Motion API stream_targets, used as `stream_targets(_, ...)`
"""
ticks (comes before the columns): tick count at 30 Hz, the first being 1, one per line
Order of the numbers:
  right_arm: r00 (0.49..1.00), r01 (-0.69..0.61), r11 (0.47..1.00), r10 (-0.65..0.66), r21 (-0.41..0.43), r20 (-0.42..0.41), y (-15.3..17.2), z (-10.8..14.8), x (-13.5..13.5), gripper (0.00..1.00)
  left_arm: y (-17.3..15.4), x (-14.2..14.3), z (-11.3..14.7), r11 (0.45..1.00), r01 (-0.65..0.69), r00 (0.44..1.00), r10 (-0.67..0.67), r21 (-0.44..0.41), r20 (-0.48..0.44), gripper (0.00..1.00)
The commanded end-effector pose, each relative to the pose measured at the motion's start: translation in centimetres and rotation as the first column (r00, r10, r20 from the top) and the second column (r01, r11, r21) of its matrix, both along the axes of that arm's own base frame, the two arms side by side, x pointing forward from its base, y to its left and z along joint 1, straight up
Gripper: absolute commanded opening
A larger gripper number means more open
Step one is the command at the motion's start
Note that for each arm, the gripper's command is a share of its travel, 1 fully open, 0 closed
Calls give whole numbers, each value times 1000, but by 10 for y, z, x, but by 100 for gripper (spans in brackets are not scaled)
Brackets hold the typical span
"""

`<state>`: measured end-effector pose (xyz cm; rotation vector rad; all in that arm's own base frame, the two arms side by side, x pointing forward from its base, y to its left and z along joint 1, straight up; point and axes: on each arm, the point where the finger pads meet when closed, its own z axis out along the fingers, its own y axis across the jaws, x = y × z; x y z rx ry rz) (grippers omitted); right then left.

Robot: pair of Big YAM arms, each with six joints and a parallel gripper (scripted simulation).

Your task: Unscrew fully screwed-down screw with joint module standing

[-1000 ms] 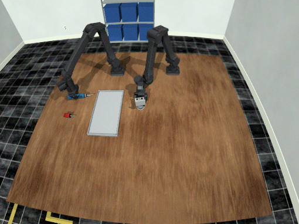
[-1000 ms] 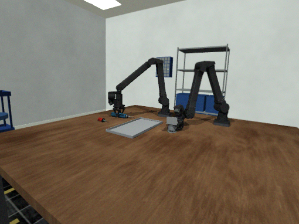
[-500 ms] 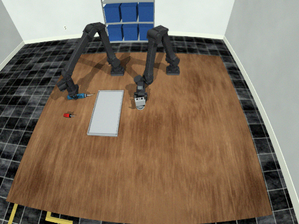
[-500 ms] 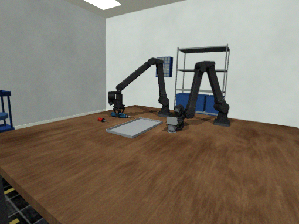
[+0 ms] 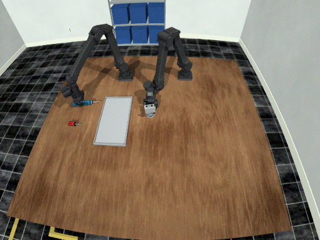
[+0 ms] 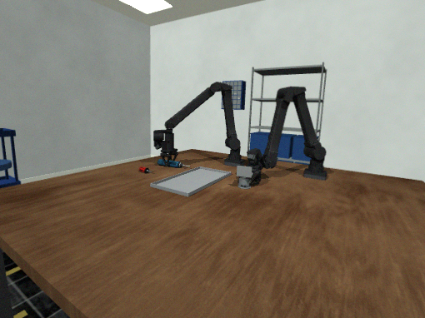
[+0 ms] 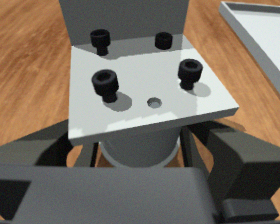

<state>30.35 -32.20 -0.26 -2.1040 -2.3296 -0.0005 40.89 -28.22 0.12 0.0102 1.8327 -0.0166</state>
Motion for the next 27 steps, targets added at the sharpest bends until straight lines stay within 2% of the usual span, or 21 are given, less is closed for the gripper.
stream_targets(1,1000,2,1000,-1,-24,22,-11,10,8,65,-6,4,7,1000,3,1000,-3,-14,18,59)
stream_targets(8,999,8,999,-6,-42,40,-23,19,13,65,-6,4,7,1000,3,1000,-3,-14,18,59)
stream_targets(27,999,7,999,-6,-42,40,-24,19,14,65,-6,4,7,1000,3,1000,-3,-14,18,59)
